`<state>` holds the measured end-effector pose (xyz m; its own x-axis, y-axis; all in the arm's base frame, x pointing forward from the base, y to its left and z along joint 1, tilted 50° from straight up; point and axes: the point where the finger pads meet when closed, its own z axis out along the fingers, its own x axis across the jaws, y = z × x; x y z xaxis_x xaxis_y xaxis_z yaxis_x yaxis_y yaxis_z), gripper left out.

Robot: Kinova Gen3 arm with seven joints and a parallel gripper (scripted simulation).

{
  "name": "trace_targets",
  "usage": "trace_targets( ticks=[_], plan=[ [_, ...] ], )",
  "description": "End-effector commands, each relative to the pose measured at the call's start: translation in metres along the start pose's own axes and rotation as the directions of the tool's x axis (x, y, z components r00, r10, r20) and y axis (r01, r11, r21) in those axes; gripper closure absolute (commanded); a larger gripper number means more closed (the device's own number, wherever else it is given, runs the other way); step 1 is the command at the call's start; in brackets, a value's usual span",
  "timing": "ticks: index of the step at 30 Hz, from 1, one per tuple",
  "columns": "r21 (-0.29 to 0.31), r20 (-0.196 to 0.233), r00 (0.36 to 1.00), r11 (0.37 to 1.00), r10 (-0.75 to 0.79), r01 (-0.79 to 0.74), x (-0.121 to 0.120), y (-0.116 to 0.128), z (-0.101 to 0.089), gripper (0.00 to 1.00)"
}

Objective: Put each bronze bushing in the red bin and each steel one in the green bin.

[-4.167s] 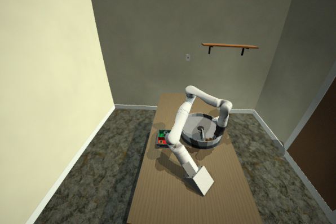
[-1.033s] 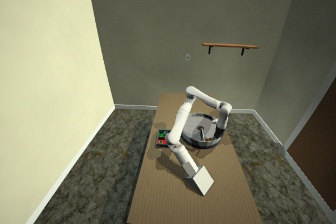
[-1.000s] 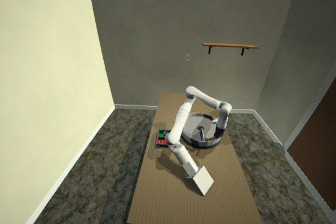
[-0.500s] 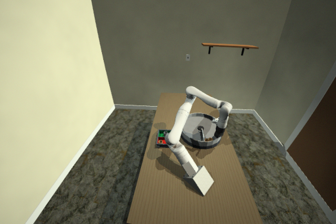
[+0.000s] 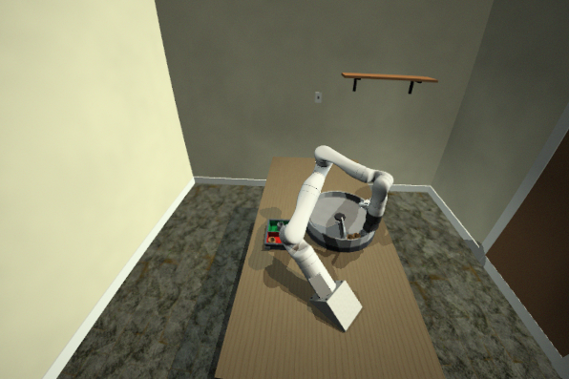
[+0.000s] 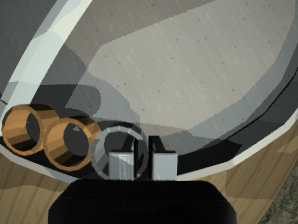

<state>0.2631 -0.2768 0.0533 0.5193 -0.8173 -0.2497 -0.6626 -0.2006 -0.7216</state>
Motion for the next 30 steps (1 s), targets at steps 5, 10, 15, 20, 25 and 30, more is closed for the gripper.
trace_targets(
  ticks=[5, 10, 15, 20, 25, 30],
  plan=[
    [0.000, -0.002, 1.000, 1.000, 0.000, 0.000, 0.0004, 0.0002, -0.0033, 1.00],
    [0.000, -0.002, 1.000, 1.000, 0.000, 0.000, 0.0004, 0.0002, -0.0045, 1.00],
    [0.000, -0.002, 1.000, 1.000, 0.000, 0.000, 0.0004, 0.0002, -0.0063, 1.00],
    [0.000, -0.002, 1.000, 1.000, 0.000, 0.000, 0.0004, 0.0002, -0.0074, 1.00],
    [0.000, -0.002, 1.000, 1.000, 0.000, 0.000, 0.0004, 0.0002, -0.0092, 1.00],
    [0.000, -0.002, 1.000, 1.000, 0.000, 0.000, 0.0003, 0.0002, -0.0104, 1.00]
  ],
)
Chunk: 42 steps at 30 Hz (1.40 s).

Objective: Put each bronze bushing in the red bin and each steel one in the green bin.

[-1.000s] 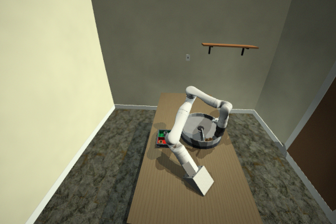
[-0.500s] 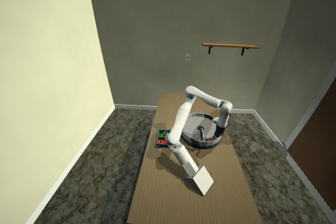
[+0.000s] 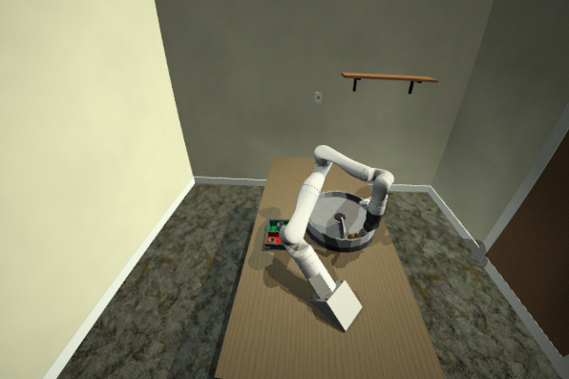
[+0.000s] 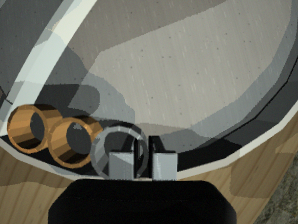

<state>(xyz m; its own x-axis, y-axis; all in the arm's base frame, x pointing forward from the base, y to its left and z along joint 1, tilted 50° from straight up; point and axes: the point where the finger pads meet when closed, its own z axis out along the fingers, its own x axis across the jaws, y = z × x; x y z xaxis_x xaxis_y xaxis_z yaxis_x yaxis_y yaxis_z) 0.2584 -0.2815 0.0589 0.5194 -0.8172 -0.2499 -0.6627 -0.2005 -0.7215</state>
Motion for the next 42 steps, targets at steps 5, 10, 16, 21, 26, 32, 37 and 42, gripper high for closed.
trace_targets(
  ticks=[5, 10, 16, 21, 26, 32, 37, 42],
  plan=[
    [0.000, -0.002, 1.000, 1.000, 0.000, 0.000, 0.000, 0.000, -0.004, 1.00],
    [0.000, -0.002, 1.000, 1.000, 0.000, 0.000, 0.000, 0.000, -0.005, 1.00],
    [0.000, -0.003, 1.000, 1.000, 0.000, 0.000, 0.000, 0.000, -0.007, 1.00],
    [0.000, -0.002, 1.000, 1.000, 0.000, 0.000, 0.000, 0.000, -0.007, 1.00],
    [0.000, -0.003, 1.000, 1.000, 0.000, 0.000, 0.000, 0.000, -0.010, 1.00],
    [0.000, -0.003, 1.000, 1.000, 0.000, 0.000, 0.000, 0.000, -0.012, 1.00],
    [0.000, -0.003, 1.000, 1.000, 0.000, 0.000, 0.000, 0.000, -0.013, 1.00],
    [0.000, -0.002, 1.000, 1.000, 0.000, 0.000, 0.000, 0.000, -0.014, 1.00]
  ],
)
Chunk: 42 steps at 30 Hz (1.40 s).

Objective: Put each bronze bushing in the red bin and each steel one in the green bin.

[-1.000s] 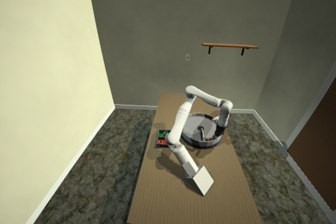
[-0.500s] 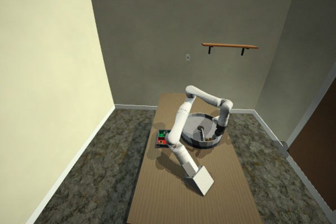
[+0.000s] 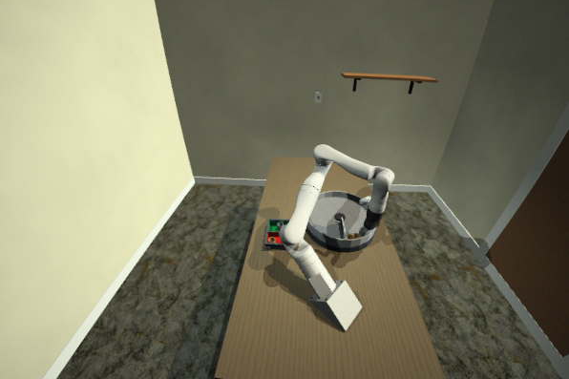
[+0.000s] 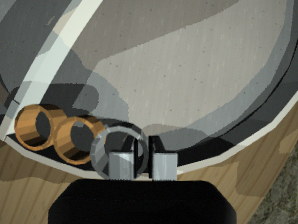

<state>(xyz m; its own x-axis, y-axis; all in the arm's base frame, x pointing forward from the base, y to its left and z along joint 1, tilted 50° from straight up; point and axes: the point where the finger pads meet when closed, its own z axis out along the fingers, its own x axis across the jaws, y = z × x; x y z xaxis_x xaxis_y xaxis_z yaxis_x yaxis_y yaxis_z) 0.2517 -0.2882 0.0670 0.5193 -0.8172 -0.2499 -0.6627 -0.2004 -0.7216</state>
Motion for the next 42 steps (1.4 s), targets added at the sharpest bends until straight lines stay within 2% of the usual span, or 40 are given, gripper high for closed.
trace_targets(
  ticks=[1, 42],
  plan=[
    [0.000, -0.002, 1.000, 1.000, 0.000, 0.000, 0.000, 0.000, -0.003, 1.00],
    [0.000, -0.002, 1.000, 1.000, 0.000, 0.000, 0.000, 0.000, -0.015, 1.00]
  ],
)
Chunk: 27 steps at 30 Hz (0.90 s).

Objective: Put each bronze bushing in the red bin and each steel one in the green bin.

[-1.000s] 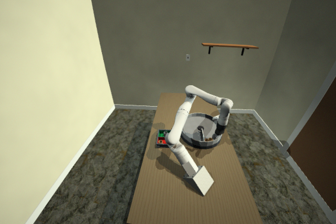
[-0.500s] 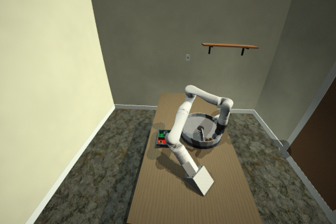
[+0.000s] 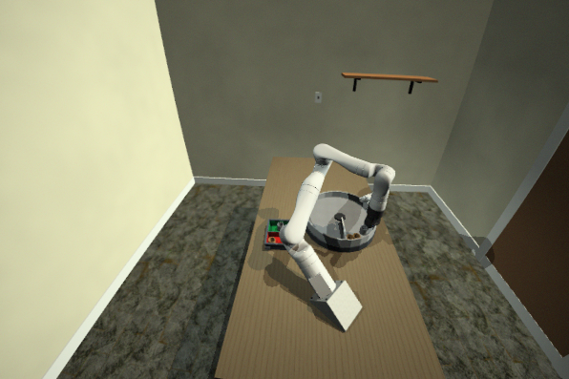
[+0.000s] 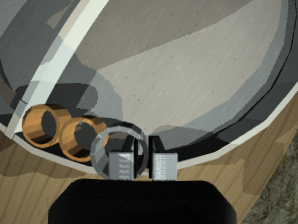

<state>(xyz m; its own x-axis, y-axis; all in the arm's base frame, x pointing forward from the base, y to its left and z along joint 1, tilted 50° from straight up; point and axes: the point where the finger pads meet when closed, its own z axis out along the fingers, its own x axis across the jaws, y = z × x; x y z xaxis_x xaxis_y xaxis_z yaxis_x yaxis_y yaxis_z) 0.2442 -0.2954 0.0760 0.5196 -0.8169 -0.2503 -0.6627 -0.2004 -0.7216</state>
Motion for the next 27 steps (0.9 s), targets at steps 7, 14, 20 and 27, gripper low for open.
trace_targets(
  ticks=[7, 14, 20, 27],
  plan=[
    [0.000, -0.003, 1.000, 1.000, 0.000, 0.000, 0.001, 0.000, -0.004, 1.00],
    [0.000, -0.003, 1.000, 1.000, 0.000, 0.000, 0.000, 0.000, -0.009, 1.00],
    [0.000, -0.003, 1.000, 1.000, 0.000, 0.000, 0.000, 0.000, -0.027, 1.00],
    [0.000, -0.003, 1.000, 1.000, 0.000, 0.000, 0.000, 0.000, -0.045, 1.00]
  ],
)
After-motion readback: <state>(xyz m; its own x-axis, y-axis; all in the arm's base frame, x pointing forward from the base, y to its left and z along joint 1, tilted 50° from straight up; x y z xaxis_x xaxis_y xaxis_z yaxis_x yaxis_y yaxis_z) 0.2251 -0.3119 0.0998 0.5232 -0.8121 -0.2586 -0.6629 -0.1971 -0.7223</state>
